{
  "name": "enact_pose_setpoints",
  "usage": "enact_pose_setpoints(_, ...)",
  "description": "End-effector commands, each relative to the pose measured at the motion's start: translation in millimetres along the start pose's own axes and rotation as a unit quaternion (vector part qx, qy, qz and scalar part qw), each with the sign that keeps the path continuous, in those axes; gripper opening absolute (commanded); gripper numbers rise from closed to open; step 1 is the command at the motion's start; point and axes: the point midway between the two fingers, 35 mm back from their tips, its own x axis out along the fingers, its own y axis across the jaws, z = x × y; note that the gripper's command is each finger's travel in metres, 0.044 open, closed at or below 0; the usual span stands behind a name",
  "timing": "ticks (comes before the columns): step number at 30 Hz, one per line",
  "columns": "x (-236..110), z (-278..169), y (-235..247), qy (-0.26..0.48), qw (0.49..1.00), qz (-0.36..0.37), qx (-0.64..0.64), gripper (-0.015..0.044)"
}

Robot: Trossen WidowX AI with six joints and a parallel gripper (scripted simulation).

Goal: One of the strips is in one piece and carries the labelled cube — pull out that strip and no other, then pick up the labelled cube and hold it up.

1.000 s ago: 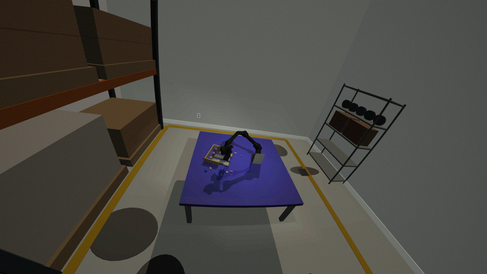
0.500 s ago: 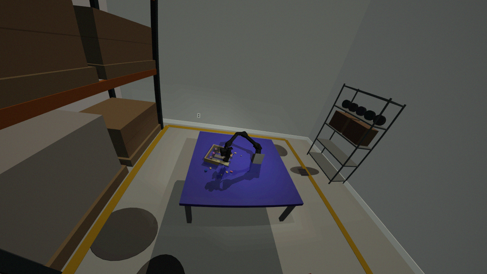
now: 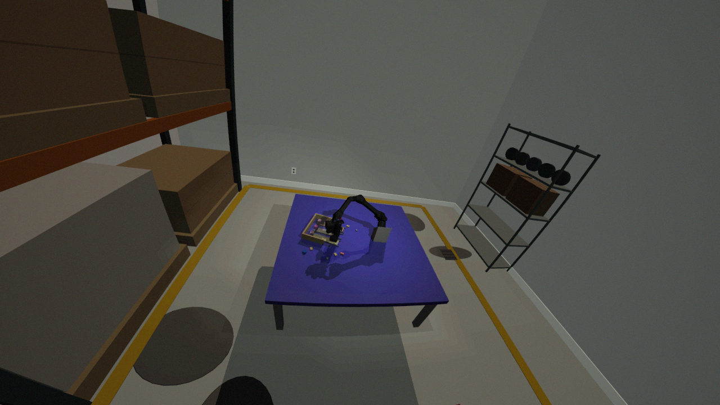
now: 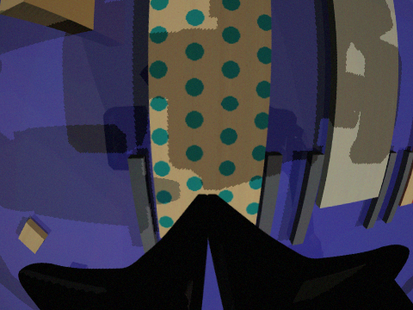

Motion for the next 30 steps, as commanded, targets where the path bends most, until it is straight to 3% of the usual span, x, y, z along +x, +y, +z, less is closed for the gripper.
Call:
enact_pose_setpoints(1, 7.5, -3.1, -1.2, 0.001, 1.0, -0.004, -0.006, 0.0)
enact_pose_setpoints(30, 12.4, -3.8, -1.6, 0.001, 1.0, -0.004, -0.006, 0.0)
